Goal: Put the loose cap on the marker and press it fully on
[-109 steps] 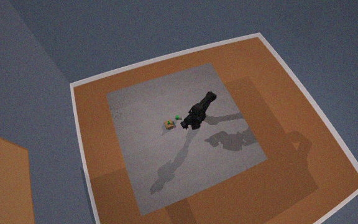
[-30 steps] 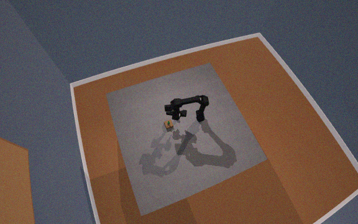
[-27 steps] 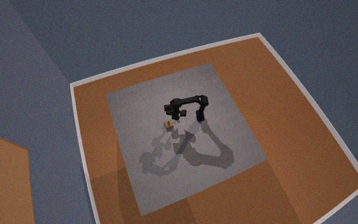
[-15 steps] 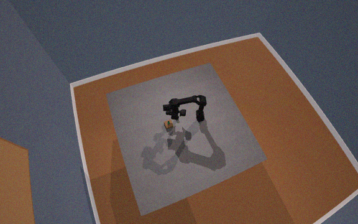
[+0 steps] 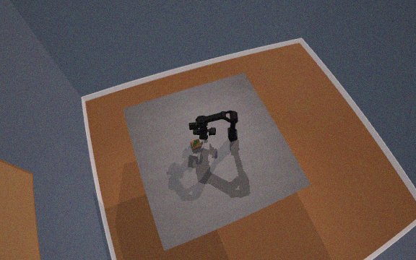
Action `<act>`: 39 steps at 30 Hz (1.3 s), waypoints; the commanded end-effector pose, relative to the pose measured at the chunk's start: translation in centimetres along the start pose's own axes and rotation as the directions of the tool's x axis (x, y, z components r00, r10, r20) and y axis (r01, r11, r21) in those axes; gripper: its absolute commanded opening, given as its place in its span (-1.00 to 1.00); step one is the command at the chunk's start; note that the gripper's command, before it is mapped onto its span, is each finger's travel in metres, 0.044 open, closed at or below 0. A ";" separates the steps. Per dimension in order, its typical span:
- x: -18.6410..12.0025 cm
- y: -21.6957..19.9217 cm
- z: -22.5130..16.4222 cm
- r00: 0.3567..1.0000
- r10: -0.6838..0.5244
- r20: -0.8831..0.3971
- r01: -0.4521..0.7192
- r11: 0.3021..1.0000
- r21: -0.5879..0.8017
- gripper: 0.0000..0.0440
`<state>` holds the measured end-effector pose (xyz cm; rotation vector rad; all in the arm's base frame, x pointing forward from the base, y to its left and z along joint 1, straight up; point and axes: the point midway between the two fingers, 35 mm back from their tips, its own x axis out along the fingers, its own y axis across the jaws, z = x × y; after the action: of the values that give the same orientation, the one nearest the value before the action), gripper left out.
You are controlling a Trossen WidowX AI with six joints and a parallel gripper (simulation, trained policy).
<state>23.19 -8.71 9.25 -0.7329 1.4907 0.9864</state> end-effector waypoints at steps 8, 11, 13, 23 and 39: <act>2.8 -0.1 0.0 1.000 0.023 0.003 -0.023 0.998 -0.066 0.19; 3.3 -0.2 -0.1 1.000 0.018 -0.004 -0.018 0.996 -0.084 0.17; 3.5 -0.2 -0.2 1.000 0.012 -0.010 -0.013 0.995 -0.096 0.13; 2.7 -0.5 -0.3 0.999 -0.043 -0.030 0.039 0.990 -0.139 -0.70; -2.2 -2.7 -0.3 0.981 -0.193 -0.025 0.187 0.969 -0.159 -0.72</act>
<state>25.30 -10.15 9.85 -0.9700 1.3745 0.9725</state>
